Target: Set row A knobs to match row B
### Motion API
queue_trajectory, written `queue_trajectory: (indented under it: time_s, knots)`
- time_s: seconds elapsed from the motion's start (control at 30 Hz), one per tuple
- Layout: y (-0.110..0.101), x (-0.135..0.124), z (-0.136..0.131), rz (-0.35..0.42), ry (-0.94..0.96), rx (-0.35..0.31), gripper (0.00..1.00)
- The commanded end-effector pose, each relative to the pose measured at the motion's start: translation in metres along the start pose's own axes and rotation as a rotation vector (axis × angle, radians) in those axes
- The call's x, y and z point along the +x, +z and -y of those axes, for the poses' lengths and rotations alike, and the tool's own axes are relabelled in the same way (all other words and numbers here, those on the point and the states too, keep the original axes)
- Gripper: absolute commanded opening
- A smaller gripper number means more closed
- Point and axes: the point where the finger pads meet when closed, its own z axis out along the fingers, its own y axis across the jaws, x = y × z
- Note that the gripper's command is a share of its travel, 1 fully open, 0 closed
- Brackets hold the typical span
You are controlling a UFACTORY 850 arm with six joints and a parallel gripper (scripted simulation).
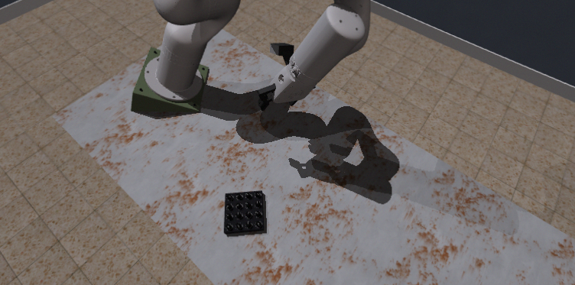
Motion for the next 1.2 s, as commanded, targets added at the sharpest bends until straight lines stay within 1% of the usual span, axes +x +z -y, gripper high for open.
queue_trajectory:
  time_s: [0.0,0.3,0.37,0.4,0.5,0.87,0.93,0.97,1.17]
  knots:
    - [0.004,-0.008,-0.002,-0.01,0.154,-0.026,1.0]
    - [0.012,-0.026,-0.003,-0.04,0.452,-0.078,1.0]
    - [0.012,-0.026,-0.003,-0.04,0.452,-0.078,1.0]
    - [0.015,-0.032,-0.003,-0.051,0.55,-0.093,1.0]
    - [0.017,-0.036,-0.003,-0.059,0.619,-0.104,1.0]
    - [0.027,-0.061,0.001,-0.107,0.99,-0.157,1.0]
    - [0.027,-0.061,0.001,-0.107,0.99,-0.157,1.0]
    - [0.03,-0.068,0.002,-0.121,1.087,-0.169,1.0]
    - [0.036,-0.081,0.006,-0.148,1.262,-0.191,1.0]
